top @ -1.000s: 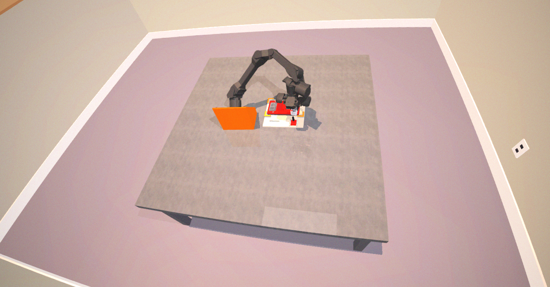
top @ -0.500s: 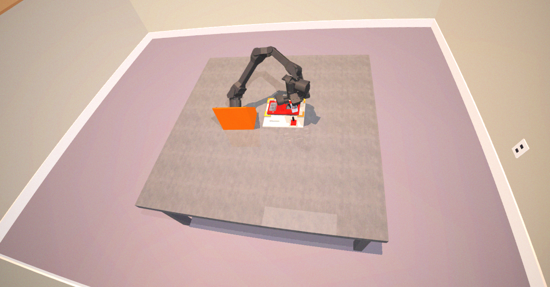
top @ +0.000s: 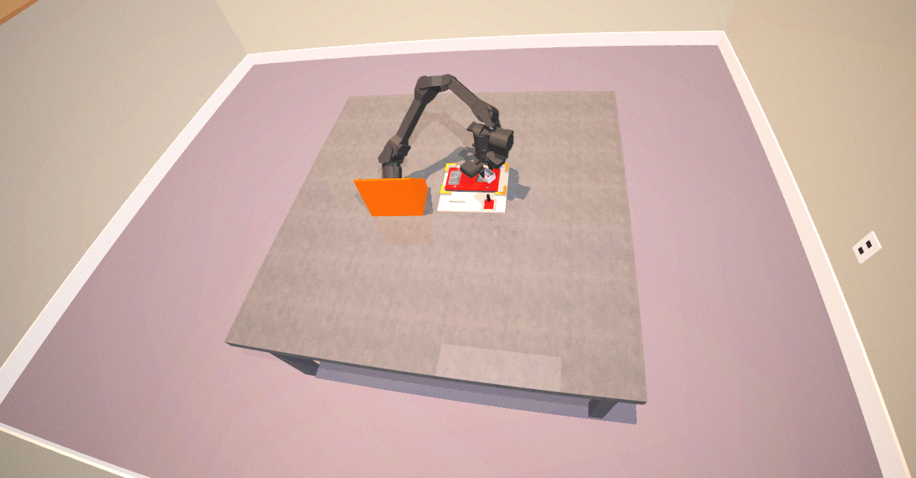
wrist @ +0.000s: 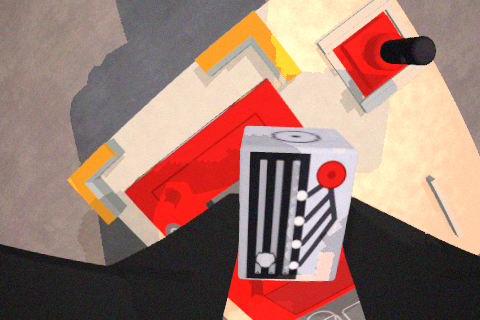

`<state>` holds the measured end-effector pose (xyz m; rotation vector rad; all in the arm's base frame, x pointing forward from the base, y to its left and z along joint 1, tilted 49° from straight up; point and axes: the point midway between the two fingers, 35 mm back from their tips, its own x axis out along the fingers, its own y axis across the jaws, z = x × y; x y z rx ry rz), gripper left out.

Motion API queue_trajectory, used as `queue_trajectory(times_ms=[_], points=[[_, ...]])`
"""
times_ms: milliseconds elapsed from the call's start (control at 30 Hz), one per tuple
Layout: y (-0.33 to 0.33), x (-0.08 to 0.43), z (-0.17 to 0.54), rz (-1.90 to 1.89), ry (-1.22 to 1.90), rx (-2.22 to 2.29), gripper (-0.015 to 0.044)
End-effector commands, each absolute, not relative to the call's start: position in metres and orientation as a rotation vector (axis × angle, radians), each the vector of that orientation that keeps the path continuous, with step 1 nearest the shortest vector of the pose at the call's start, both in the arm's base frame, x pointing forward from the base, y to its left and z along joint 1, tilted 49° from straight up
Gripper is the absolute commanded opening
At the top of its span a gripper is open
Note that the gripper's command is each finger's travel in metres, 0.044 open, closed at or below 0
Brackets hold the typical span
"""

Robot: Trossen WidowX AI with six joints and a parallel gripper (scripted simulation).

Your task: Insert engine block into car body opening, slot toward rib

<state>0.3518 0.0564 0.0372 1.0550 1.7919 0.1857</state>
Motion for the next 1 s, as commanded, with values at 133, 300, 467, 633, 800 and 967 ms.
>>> queue_trajectory(times_ms=[133, 300, 467, 633, 800, 967], points=[[0.07, 0.339, 0.044, 0.434, 1.706, 0.86, 0.0], [0.079, 0.332, 0.047, 0.576, 1.643, 0.737, 0.0], [0.087, 0.324, 0.05, 0.713, 1.572, 0.613, 0.0], [0.089, 0.323, 0.051, 0.752, 1.549, 0.576, 0.0], [0.089, 0.323, 0.051, 0.763, 1.542, 0.565, 0.0131], [0.089, 0.323, 0.051, 0.763, 1.542, 0.565, 0.0158]])
